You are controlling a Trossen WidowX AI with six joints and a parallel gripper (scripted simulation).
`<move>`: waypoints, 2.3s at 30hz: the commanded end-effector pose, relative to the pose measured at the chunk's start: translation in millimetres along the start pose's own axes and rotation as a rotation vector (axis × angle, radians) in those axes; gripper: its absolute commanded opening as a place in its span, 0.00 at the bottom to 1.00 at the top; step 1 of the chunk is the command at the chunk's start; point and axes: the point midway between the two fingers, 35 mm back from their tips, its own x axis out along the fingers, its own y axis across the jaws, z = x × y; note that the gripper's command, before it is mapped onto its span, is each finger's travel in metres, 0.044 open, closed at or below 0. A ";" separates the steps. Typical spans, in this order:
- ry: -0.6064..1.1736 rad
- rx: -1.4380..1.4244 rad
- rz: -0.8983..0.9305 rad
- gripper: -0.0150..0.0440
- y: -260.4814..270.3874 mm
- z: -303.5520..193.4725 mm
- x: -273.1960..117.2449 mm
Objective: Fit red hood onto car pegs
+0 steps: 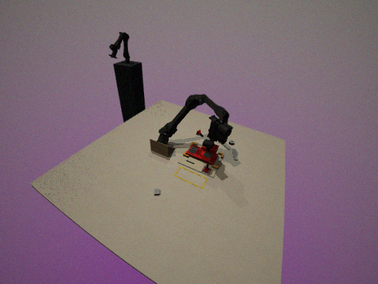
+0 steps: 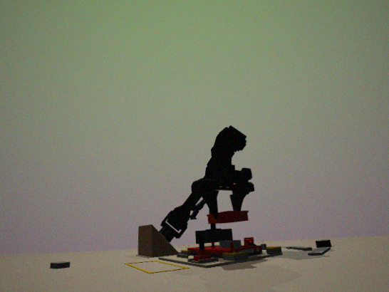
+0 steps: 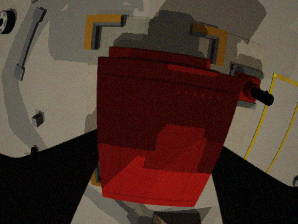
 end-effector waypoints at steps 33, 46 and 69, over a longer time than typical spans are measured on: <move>-0.001 -0.001 0.005 0.25 5.2 -4.0 41.8; -0.001 -0.001 0.005 0.25 5.2 -3.9 43.9; -0.001 -0.001 0.005 0.25 5.2 -3.7 51.5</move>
